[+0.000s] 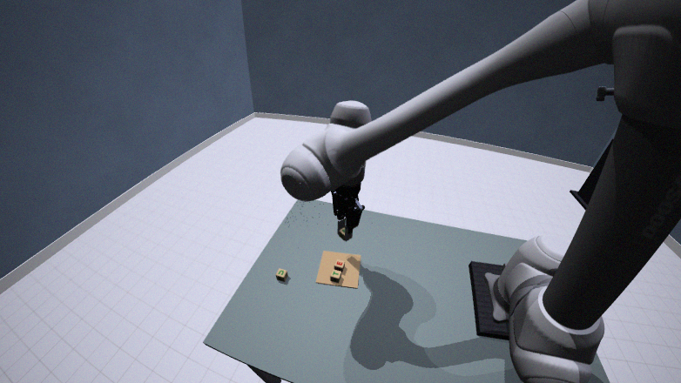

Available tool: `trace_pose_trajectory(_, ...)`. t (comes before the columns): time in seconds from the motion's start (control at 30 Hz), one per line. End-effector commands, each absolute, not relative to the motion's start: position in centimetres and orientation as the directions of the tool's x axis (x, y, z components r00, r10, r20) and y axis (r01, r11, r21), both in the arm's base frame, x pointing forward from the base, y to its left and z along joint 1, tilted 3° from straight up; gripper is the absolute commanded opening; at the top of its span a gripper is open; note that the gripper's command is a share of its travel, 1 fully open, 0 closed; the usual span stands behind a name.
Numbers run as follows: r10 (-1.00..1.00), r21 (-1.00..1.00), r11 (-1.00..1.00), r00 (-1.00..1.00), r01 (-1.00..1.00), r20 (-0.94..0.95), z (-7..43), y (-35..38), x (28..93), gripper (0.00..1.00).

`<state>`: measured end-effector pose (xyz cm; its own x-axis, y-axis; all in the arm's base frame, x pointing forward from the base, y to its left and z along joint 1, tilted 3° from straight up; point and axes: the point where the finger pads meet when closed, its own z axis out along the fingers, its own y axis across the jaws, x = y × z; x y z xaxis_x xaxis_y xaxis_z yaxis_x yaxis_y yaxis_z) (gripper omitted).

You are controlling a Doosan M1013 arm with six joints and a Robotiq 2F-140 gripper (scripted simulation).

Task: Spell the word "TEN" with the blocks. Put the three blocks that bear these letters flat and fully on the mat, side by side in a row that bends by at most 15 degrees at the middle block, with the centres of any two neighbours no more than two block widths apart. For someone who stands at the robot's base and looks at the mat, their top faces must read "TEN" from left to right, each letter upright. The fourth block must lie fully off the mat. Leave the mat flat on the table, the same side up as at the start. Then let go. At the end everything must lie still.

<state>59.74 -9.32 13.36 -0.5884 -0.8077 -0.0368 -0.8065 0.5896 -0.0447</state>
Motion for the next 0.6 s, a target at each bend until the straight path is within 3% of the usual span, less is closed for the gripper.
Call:
trace_pose_trajectory(0.0,-0.853,-0.04,0.522,-0.521,-0.852,-0.036,13.5,-9.0,59.5,0.16)
trace_pose_trajectory(0.4,-0.993,-0.052,0.121,-0.121,-0.991,-0.016,13.6,-7.8,59.5,0.16)
trace_pose_trajectory(0.57,-0.998,-0.053,0.064,-0.064,-0.997,-0.013,13.7,-7.7,59.5,0.16)
